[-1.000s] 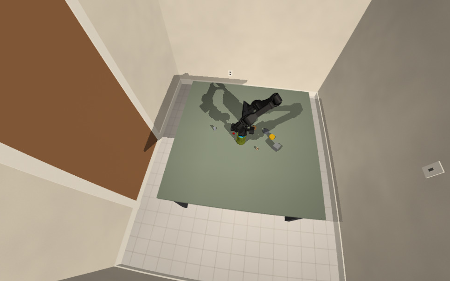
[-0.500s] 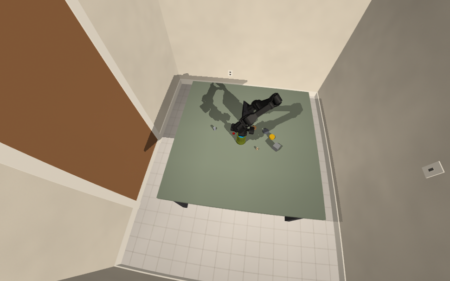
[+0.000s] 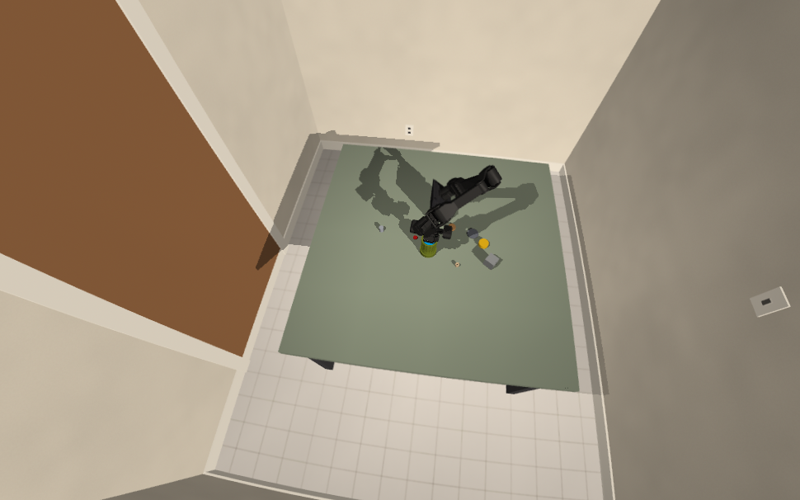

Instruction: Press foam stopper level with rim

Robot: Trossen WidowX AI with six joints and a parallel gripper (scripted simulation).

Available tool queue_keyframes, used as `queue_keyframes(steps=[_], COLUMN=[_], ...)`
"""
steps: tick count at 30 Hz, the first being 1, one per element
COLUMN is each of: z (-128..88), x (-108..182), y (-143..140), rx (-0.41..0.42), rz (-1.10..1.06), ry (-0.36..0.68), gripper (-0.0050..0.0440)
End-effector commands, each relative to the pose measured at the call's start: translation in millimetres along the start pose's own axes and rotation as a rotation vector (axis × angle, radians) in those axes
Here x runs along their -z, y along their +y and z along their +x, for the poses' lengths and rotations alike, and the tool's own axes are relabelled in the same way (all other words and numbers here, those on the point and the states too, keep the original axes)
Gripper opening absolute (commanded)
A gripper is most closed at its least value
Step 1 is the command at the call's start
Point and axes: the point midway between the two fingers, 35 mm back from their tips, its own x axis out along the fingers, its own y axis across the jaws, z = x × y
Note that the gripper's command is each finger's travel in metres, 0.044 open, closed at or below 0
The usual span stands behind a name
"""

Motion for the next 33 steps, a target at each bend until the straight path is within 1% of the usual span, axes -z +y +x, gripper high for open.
queue_keyframes(steps=[1,4,6,9,10,11,33], z=[4.2,-8.3,-26.1,-60.6,-68.0,-70.5,-68.0], x=[3.4,0.8,-1.7,-3.1,-2.9,-2.8,-3.5], y=[1.9,1.0,0.0,-0.3,-0.2,-0.1,-1.3], rx=[-0.004,-0.003,-0.003,-0.004,-0.005,-0.005,-0.009], rz=[0.004,0.004,0.005,0.006,0.006,0.006,0.013], ry=[0.015,0.015,0.015,0.016,0.016,0.016,0.006], gripper=[0.0,0.0,0.0,0.0,0.0,0.0,0.0])
